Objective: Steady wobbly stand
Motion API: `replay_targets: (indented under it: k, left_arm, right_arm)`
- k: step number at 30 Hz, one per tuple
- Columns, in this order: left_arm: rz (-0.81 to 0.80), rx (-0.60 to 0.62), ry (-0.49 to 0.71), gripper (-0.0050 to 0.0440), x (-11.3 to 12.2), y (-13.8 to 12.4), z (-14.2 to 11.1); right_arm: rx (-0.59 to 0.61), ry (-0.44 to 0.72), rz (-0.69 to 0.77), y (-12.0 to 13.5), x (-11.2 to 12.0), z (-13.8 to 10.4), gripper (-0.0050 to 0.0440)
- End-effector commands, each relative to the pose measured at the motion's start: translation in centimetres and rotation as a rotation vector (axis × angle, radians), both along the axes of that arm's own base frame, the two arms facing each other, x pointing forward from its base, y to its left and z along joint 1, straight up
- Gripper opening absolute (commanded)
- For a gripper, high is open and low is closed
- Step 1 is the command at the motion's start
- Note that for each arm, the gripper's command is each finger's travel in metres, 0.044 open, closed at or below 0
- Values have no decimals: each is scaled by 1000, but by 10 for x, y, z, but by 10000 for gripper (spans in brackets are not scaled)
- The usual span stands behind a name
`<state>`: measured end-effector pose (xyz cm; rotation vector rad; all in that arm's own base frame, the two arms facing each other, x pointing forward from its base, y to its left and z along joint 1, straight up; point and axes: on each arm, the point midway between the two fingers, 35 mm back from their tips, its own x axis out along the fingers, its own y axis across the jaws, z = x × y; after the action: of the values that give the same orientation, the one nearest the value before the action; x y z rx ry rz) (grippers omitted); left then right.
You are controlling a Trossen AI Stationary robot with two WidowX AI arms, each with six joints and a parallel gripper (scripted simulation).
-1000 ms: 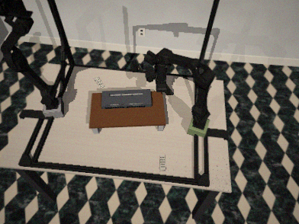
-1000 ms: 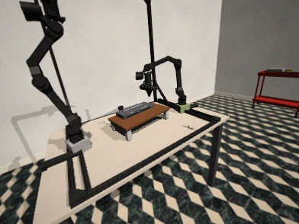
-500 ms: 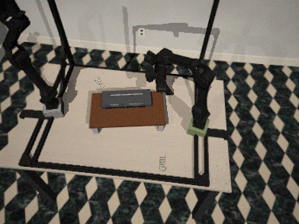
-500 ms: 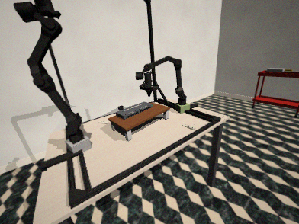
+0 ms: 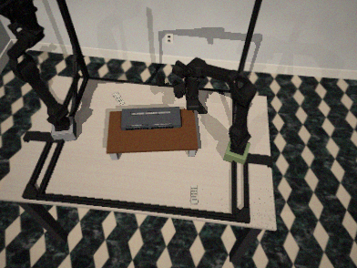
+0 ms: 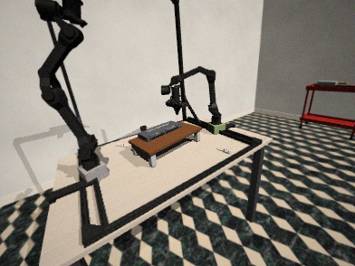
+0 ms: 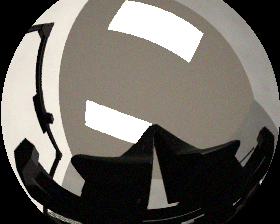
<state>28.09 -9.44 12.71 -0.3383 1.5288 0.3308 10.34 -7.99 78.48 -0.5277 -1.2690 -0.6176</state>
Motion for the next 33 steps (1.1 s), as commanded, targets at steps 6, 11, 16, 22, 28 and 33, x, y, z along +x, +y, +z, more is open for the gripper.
replay_targets:
  k: [6,11,16,22,28,33]
  left_arm:
    - [0,0,0,0,0,0,0]
    - [0,0,0,0,0,0,0]
    - [0,0,0,0,0,0,0]
    - [0,0,0,0,0,0,0]
    - [0,0,0,0,0,0,0]
    - [0,0,0,0,0,0,0]
  right_arm:
    - [151,218,-47,-54,71,-31,0]
    - [239,354,-64,-87,111,-61,0]
    - [379,583,-103,-129,162,-118,0]
    - [460,723,-123,-151,188,-159,0]
    - [536,855,-131,-170,211,-200,0]
    - [656,1087,-153,-192,235,-275,0]
